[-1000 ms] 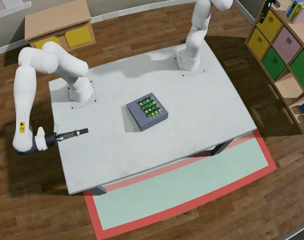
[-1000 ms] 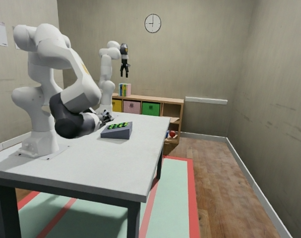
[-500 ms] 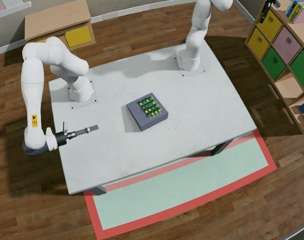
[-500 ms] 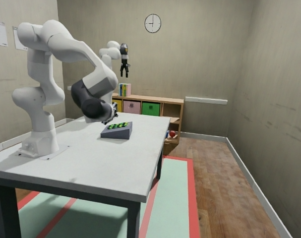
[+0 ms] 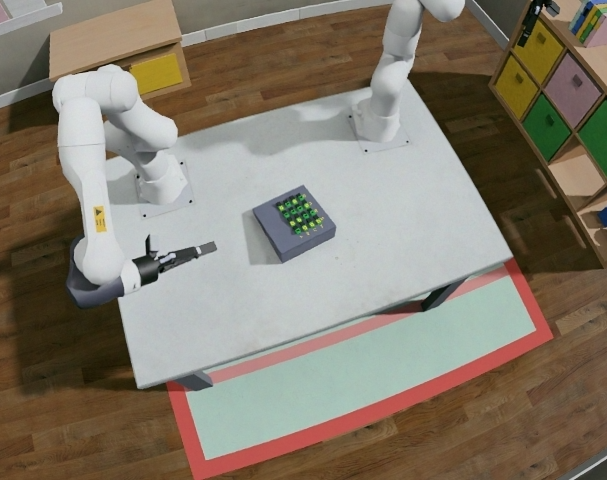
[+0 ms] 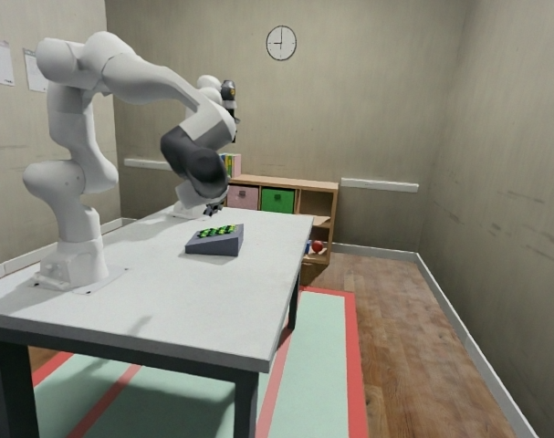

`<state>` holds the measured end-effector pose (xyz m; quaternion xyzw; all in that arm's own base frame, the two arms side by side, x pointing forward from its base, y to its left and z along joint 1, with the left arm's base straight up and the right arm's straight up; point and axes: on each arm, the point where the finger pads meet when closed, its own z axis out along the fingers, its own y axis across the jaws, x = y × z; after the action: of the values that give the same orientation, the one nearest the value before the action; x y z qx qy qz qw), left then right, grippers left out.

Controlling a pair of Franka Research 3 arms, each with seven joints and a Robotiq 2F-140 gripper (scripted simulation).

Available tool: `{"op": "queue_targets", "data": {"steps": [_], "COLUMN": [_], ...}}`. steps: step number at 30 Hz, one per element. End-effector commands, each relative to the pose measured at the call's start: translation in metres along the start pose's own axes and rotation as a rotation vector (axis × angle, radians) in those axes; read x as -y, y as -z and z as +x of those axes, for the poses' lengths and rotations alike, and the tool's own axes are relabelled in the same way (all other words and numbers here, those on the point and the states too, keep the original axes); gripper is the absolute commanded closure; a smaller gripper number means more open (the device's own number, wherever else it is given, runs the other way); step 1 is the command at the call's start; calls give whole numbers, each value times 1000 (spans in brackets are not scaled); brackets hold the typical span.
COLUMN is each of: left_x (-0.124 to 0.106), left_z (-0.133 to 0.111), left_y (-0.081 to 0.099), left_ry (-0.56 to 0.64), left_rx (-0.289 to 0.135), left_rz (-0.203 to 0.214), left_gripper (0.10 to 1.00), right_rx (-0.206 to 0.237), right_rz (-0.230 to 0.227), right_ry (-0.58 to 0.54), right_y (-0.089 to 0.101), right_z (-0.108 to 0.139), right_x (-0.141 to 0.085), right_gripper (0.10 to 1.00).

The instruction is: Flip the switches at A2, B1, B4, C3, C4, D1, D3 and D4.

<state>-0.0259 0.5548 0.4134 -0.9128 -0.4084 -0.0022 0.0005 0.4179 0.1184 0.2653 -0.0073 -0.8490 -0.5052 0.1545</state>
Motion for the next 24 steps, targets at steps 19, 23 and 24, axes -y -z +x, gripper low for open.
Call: {"op": "queue_targets", "data": {"steps": [19, 23, 24], "left_x": [1, 1, 1], "left_z": [-2, -2, -2], "left_y": [0, 0, 0], "left_ry": [-7, -7, -7], "left_rx": [4, 4, 4], "left_rz": [1, 1, 1], "left_gripper": [98, 98, 98], "right_rx": [-48, -61, -61], "right_rz": [278, 329, 329], "right_ry": [318, 376, 376], "right_y": [-70, -83, -83], "right_z": [-2, -1, -1], "right_x": [-33, -40, -40], "right_gripper": [999, 999, 999]}}
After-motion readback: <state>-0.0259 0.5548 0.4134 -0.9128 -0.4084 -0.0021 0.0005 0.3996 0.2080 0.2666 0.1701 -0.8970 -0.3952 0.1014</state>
